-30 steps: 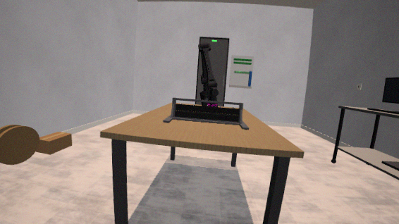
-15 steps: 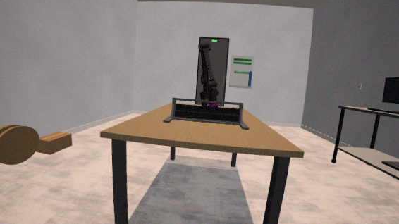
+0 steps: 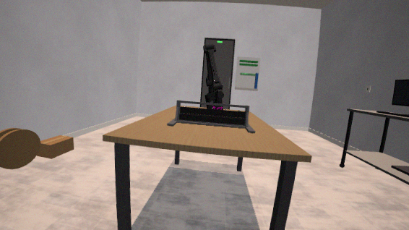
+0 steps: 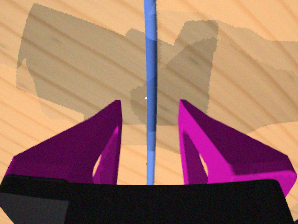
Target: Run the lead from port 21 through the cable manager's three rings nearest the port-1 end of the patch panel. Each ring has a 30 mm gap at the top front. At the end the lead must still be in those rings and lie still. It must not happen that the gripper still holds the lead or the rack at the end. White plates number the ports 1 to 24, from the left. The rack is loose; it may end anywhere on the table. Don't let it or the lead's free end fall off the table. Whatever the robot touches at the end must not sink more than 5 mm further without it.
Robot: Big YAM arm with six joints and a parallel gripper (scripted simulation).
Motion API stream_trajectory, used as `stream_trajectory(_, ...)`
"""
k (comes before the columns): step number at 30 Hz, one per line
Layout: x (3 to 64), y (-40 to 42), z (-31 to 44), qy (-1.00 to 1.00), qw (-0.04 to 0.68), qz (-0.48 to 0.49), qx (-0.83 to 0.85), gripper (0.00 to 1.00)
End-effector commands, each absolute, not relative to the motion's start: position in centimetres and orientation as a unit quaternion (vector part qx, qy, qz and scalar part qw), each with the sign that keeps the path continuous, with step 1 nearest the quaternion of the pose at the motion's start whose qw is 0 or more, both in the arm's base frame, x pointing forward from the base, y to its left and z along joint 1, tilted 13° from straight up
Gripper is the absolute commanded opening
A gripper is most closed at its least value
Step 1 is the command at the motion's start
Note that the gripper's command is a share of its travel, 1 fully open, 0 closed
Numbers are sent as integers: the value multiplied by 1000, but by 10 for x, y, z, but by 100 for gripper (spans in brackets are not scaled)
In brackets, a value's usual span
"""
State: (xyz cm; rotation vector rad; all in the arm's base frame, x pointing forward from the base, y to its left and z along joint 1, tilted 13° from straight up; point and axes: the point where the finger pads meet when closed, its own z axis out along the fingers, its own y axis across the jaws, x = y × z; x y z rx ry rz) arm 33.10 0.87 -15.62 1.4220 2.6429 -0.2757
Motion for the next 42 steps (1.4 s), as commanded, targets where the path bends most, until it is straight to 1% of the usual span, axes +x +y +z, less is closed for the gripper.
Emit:
stream_trajectory(1,337,7,-156,874,72,-87,472,32)
stream_trajectory(42,338,8,-154,874,75,-85,472,32)
